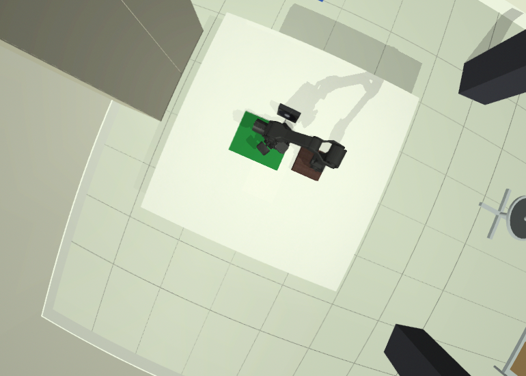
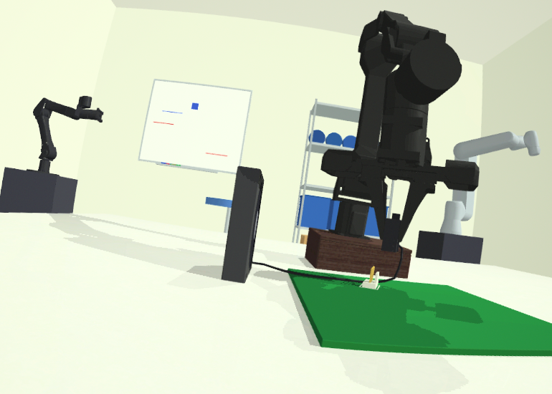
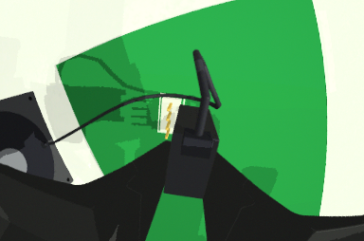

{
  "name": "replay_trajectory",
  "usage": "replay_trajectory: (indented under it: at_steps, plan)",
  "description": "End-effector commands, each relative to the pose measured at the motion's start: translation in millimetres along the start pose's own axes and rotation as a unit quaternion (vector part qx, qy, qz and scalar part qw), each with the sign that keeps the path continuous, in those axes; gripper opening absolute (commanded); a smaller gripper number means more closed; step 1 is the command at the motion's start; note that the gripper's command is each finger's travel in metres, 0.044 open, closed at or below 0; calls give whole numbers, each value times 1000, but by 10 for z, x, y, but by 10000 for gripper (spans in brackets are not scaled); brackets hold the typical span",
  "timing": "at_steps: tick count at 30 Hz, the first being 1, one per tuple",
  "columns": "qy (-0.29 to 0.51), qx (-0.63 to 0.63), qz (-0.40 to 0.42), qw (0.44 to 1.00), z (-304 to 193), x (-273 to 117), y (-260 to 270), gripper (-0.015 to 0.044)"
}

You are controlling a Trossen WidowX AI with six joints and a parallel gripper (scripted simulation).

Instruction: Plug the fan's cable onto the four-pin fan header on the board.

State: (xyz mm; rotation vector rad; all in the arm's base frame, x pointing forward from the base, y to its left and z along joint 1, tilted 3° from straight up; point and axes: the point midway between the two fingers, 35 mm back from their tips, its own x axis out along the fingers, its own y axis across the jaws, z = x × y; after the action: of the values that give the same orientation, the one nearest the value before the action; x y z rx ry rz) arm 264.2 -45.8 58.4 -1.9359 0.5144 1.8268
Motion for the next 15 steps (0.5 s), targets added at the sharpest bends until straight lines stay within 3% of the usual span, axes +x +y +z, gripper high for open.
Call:
replay_trajectory:
  at_steps: [1, 15]
  plan:
    - [2, -29, -4, 1000, -9, -16, 173, 0]
    - [2, -29, -4, 1000, -21, -12, 171, 0]
